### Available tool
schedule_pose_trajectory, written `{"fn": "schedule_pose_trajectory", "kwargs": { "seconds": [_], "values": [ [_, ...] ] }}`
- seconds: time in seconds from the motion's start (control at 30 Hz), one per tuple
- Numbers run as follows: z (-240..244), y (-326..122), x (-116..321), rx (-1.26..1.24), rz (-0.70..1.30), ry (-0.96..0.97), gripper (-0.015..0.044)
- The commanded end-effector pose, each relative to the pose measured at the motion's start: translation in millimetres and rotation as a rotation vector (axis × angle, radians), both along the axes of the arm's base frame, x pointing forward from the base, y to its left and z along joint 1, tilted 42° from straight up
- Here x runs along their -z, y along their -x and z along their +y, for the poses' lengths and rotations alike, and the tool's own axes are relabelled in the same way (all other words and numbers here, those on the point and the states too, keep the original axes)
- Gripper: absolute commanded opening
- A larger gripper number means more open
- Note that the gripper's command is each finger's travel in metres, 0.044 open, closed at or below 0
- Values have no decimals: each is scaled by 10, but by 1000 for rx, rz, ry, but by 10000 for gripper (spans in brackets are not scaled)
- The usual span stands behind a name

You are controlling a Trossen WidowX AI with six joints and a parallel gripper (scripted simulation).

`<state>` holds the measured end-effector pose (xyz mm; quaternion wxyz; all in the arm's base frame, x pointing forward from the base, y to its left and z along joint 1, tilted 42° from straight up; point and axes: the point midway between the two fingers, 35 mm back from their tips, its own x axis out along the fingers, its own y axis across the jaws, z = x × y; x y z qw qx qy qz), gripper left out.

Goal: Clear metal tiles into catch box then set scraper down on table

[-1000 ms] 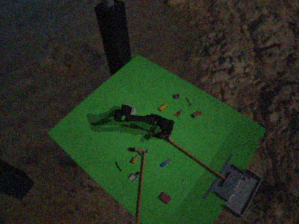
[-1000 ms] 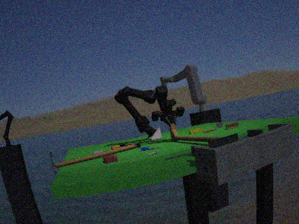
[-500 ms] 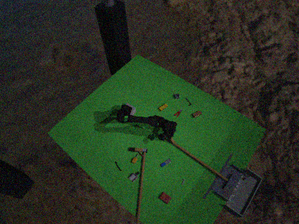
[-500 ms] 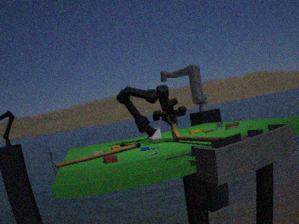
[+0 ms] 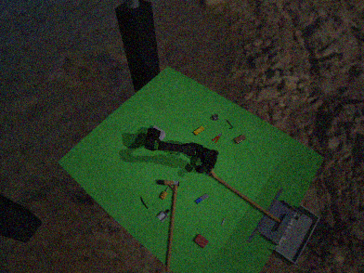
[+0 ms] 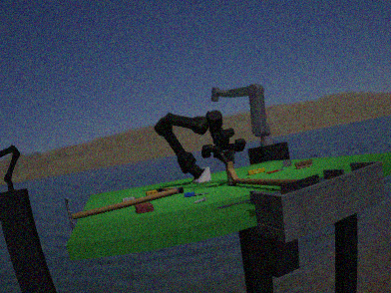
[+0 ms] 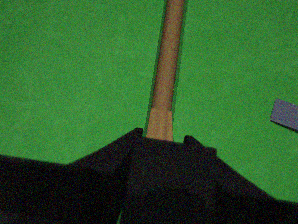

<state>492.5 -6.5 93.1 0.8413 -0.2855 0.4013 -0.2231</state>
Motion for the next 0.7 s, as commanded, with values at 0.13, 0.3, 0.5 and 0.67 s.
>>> {"fn": "schedule_pose_trajectory", "kwargs": {
  "seconds": [0.13,0.3,0.5,0.67],
  "values": [
    [23,-165,-68,-10,-15,-2,0],
    [13,-238,-72,-10,-15,-2,0],
    [0,-323,-76,-10,-16,-2,0],
    [-12,-393,-78,-10,-16,-2,0]
  ]
}}
